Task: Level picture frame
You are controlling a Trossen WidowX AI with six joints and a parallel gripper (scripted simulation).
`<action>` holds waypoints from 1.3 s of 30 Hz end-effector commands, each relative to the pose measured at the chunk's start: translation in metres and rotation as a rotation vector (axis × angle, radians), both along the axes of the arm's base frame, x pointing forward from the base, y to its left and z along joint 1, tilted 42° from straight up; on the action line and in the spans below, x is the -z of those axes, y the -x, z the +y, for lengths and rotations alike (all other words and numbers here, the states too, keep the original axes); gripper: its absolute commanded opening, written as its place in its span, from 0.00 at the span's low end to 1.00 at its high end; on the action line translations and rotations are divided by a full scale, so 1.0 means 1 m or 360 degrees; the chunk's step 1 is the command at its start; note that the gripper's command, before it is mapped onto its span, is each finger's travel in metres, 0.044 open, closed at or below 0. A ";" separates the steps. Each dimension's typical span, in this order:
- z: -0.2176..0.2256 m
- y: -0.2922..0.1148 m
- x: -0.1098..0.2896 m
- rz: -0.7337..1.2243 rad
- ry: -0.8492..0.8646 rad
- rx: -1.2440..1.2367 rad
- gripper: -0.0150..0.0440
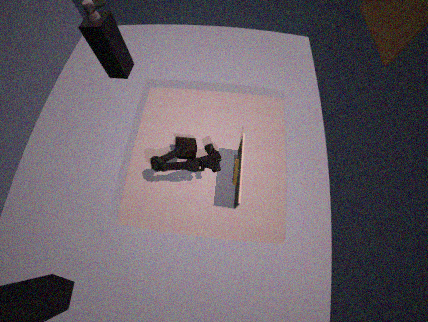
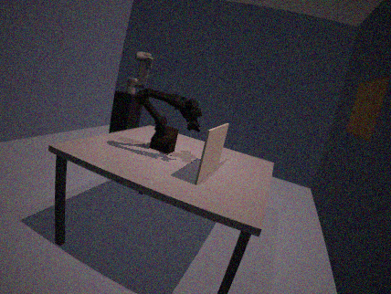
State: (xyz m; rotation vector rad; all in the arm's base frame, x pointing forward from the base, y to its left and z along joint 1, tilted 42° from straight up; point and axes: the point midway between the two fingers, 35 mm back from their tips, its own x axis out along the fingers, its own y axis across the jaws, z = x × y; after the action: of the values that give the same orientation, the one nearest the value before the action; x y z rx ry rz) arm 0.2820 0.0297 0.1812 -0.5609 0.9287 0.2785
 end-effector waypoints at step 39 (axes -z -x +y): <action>-0.072 0.075 -0.049 -0.0996 -0.2680 0.1276 0.69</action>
State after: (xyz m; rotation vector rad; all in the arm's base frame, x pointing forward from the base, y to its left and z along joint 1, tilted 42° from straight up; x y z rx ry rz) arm 0.2075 -0.0432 0.2324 1.2047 0.0331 0.0577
